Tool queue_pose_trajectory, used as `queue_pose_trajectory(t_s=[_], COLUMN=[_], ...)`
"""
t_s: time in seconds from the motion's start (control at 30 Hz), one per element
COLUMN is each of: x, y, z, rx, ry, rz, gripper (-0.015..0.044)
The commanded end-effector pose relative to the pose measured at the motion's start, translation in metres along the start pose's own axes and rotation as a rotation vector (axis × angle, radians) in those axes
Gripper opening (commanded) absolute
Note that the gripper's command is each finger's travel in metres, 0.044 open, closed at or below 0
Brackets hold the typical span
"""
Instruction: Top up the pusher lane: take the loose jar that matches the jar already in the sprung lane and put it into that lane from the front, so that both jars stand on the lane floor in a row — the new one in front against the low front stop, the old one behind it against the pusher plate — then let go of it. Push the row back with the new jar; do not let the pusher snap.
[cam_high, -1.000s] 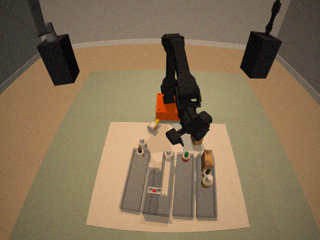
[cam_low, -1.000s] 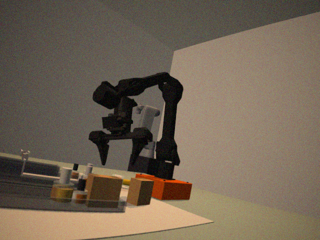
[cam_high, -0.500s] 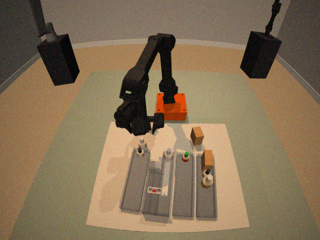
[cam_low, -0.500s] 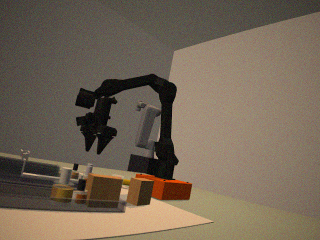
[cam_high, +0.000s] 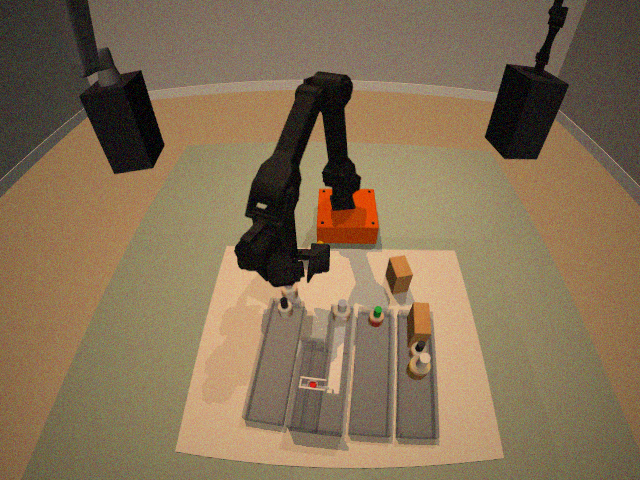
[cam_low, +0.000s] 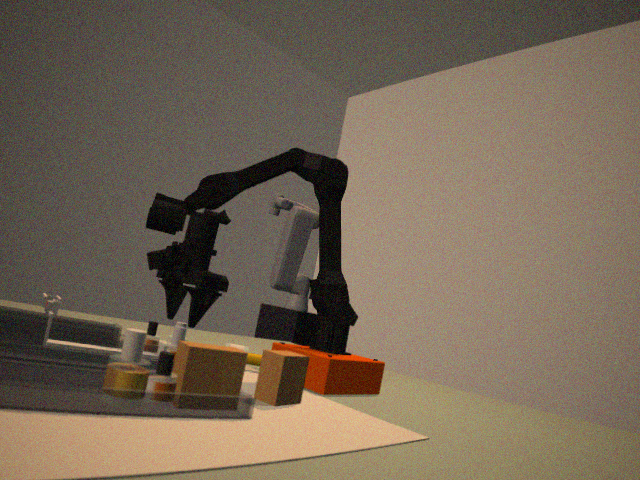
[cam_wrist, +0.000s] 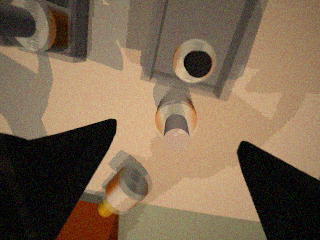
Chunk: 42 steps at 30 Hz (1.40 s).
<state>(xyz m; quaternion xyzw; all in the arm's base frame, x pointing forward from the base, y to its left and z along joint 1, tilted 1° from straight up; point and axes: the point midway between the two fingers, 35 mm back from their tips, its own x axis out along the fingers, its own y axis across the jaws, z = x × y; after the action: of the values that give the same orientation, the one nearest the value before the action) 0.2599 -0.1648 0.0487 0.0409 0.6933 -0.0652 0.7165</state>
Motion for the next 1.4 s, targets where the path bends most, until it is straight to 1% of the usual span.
queue_pose_trajectory(t_s=[0.0,0.8,1.13,1.37], x=[0.010,0.042,0.042,0.042], y=[0.000,0.000,0.000,0.000], z=[-0.003,-0.003,-0.003,-0.003], rx=[-0.006,-0.006,-0.006,-0.006], ry=[0.011,0.011,0.011,0.011], rz=[-0.001,-0.001,-0.001,-0.001], gripper=[0.0440,0.0440,0.0177,0.0131])
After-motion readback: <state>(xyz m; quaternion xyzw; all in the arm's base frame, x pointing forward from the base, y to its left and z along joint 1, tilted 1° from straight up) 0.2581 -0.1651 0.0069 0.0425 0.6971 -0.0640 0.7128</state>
